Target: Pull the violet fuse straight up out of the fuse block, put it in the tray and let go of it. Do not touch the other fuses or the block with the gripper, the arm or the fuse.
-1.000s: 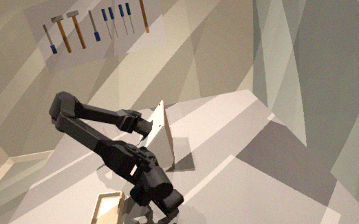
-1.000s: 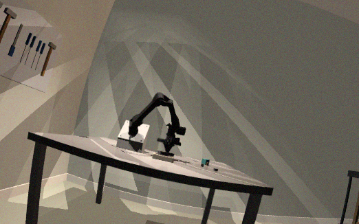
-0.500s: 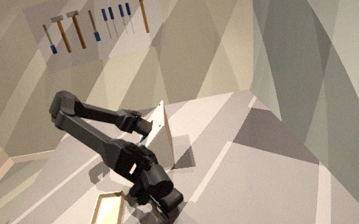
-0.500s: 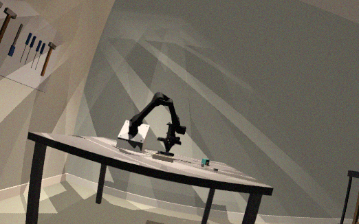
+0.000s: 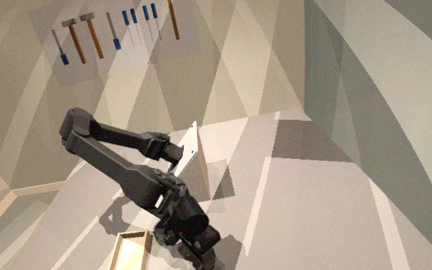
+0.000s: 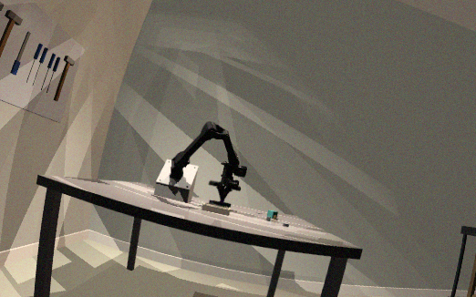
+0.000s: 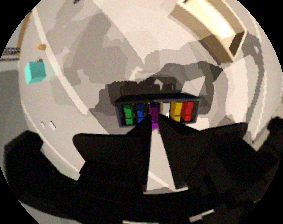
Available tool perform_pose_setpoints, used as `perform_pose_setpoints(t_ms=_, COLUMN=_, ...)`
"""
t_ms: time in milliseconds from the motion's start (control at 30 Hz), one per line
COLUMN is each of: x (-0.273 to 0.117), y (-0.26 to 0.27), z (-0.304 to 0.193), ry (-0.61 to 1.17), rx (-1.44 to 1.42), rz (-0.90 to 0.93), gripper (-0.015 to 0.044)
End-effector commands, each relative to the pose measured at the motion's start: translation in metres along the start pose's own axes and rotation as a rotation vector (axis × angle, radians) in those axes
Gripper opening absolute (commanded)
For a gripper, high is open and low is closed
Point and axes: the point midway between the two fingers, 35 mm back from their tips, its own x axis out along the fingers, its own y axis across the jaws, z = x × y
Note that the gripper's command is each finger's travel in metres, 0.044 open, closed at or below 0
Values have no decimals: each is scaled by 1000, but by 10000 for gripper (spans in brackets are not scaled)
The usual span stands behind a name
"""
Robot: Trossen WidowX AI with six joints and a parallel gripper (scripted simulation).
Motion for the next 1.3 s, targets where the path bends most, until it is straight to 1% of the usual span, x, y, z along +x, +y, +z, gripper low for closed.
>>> perform_pose_setpoints(t_ms=0, x=-3, y=0, z=0, ry=3, rx=3, rz=1, gripper=0)
perform_pose_setpoints(t_ms=1267, x=-21, y=0, z=0, ry=2, rx=2, rz=1, gripper=0)
